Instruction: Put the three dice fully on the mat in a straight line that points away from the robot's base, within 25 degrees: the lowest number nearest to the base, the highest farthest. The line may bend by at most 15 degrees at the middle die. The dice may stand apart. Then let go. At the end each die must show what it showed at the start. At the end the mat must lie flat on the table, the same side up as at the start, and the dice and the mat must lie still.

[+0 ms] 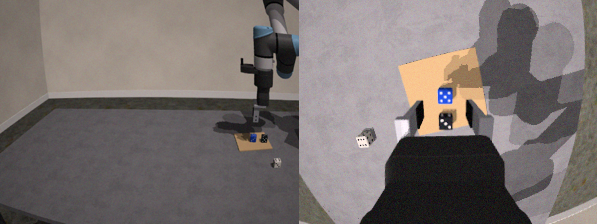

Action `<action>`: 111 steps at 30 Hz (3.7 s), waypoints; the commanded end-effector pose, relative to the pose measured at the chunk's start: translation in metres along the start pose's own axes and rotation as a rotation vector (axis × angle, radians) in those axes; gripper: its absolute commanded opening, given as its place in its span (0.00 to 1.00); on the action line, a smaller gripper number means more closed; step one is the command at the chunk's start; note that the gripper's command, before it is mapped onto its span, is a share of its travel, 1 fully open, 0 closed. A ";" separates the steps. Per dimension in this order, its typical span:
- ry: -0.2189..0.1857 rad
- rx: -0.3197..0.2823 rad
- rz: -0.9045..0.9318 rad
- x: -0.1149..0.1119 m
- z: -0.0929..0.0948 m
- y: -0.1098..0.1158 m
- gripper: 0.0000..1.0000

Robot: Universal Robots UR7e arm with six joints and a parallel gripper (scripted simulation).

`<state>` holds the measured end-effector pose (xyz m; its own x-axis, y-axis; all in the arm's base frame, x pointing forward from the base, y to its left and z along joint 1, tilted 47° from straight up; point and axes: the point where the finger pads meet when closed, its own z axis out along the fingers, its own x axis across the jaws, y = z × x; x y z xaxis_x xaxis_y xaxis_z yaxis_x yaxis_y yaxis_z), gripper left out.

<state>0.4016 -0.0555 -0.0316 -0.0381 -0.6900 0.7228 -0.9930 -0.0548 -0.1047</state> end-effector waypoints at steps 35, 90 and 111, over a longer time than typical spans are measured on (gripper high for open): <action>0.001 0.002 -0.132 -0.171 0.012 0.089 0.79; 0.001 0.002 -0.131 -0.171 0.032 0.088 0.79; 0.001 0.002 -0.130 -0.171 0.059 0.088 0.79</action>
<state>0.3252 0.0198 -0.2006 0.0925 -0.6762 0.7309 -0.9895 -0.1440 -0.0079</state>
